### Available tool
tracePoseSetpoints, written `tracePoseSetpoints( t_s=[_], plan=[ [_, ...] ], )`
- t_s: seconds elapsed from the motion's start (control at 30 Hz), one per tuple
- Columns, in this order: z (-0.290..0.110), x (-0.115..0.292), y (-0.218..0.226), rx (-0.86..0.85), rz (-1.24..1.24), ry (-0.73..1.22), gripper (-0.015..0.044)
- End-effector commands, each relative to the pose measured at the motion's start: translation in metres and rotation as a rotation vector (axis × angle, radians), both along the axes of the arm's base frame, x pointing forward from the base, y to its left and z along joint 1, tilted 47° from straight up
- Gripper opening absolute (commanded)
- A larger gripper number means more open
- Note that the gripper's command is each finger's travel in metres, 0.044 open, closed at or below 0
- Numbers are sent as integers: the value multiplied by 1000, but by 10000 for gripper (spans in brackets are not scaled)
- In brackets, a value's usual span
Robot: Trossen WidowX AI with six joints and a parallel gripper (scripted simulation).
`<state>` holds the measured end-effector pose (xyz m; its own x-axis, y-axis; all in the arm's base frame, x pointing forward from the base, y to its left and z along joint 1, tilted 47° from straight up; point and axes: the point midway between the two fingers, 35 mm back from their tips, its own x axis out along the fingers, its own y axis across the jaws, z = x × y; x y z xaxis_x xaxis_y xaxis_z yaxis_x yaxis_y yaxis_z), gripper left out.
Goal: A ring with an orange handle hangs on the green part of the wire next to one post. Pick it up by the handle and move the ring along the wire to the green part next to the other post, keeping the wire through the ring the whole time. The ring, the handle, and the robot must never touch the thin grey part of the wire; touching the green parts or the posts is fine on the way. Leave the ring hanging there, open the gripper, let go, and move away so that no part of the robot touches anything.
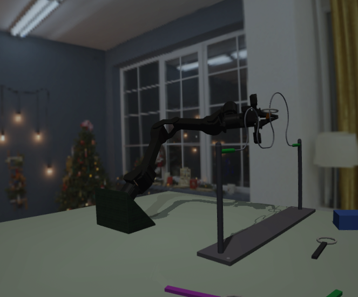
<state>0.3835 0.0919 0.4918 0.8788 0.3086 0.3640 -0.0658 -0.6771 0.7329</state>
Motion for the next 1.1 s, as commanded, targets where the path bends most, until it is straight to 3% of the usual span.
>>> tracePoseSetpoints(
  t_s=[0.0, 1.07],
  plan=[
    [3, -2, -2, 58, -3, -3, -150],
    [11, -1, -12, 457, -18, 3, -150]
  ],
)
